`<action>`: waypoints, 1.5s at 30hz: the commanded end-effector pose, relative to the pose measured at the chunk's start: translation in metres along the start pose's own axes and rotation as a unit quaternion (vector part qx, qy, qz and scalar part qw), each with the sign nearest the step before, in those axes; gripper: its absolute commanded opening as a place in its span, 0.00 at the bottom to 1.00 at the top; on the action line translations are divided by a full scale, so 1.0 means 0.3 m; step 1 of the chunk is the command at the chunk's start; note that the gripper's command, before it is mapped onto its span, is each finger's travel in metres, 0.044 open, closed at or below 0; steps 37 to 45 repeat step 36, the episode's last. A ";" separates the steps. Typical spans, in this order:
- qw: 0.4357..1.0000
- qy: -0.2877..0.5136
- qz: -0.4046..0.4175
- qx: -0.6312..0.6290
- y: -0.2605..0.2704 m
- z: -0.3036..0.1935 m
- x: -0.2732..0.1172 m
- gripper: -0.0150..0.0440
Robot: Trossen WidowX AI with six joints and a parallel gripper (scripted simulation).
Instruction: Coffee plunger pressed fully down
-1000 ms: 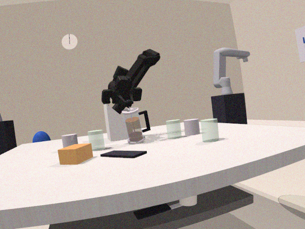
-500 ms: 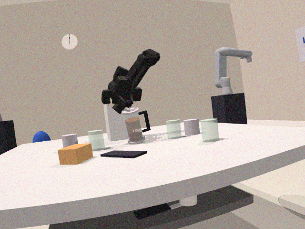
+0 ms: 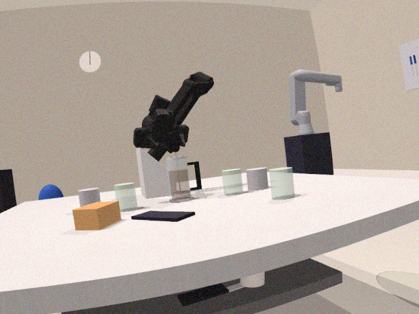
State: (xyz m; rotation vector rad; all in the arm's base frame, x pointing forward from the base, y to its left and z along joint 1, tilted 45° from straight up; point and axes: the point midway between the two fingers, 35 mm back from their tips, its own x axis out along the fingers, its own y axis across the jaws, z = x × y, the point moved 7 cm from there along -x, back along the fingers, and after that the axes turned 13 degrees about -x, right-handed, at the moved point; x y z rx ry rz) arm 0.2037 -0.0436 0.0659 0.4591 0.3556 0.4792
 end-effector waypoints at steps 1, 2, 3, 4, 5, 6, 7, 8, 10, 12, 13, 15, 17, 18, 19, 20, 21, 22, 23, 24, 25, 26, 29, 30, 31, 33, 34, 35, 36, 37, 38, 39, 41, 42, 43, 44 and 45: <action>1.000 0.000 -0.004 0.000 -0.002 0.000 0.000 1.00; 1.000 0.000 -0.004 0.000 -0.002 0.000 0.000 1.00; 1.000 0.000 -0.004 0.000 -0.002 0.000 0.000 1.00; 1.000 0.000 -0.004 0.000 -0.002 0.000 0.000 1.00; 1.000 -0.003 -0.006 -0.003 -0.006 0.007 0.001 1.00; 1.000 -0.009 -0.010 -0.006 -0.013 0.021 -0.001 1.00; 1.000 -0.017 -0.011 -0.017 -0.019 0.041 -0.002 1.00; 0.999 -0.022 -0.020 -0.024 -0.029 0.054 -0.003 1.00; 0.999 -0.031 -0.042 -0.006 -0.051 0.066 -0.019 1.00; 0.998 -0.038 -0.048 -0.001 -0.052 0.080 -0.023 1.00; 0.998 -0.041 -0.055 0.003 -0.055 0.086 -0.026 1.00; 0.998 -0.036 -0.055 0.002 -0.060 0.086 -0.030 1.00; 0.998 -0.025 -0.055 0.000 -0.068 0.088 -0.038 1.00; 0.998 -0.018 -0.055 -0.001 -0.073 0.090 -0.045 1.00; 0.999 -0.010 -0.054 -0.002 -0.077 0.093 -0.054 1.00; 0.999 -0.003 -0.052 -0.002 -0.079 0.096 -0.065 1.00; 0.999 0.004 -0.050 -0.003 -0.080 0.101 -0.076 1.00; 0.999 0.010 -0.047 -0.003 -0.078 0.106 -0.089 1.00; 0.999 0.015 -0.043 -0.003 -0.074 0.111 -0.102 1.00; 0.999 0.018 -0.039 -0.002 -0.068 0.117 -0.116 1.00; 0.999 0.021 -0.035 -0.002 -0.060 0.124 -0.130 1.00; 0.999 0.023 -0.031 -0.001 -0.050 0.132 -0.145 1.00; 1.000 0.021 -0.017 0.002 -0.007 0.157 -0.191 1.00; 1.000 0.018 -0.013 0.003 0.012 0.166 -0.207 1.00; 1.000 0.014 -0.009 0.005 0.032 0.176 -0.222 1.00; 1.000 0.007 -0.003 0.006 0.062 0.189 -0.243 1.00; 1.000 0.006 -0.003 0.007 0.066 0.191 -0.245 1.00; 1.000 0.006 -0.003 0.007 0.066 0.191 -0.245 1.00; 1.000 0.006 -0.003 0.007 0.066 0.191 -0.245 1.00; 1.000 0.006 -0.003 0.007 0.066 0.191 -0.245 1.00; 1.000 0.006 -0.003 0.007 0.066 0.191 -0.245 1.00; 1.000 0.006 -0.003 0.007 0.066 0.191 -0.245 1.00; 1.000 0.006 -0.003 0.007 0.066 0.191 -0.245 1.00; 1.000 0.006 -0.003 0.007 0.066 0.191 -0.245 1.00; 1.000 0.006 -0.003 0.007 0.066 0.191 -0.245 1.00; 1.000 0.006 -0.003 0.007 0.066 0.191 -0.245 1.00; 1.000 0.006 -0.003 0.007 0.066 0.191 -0.245 1.00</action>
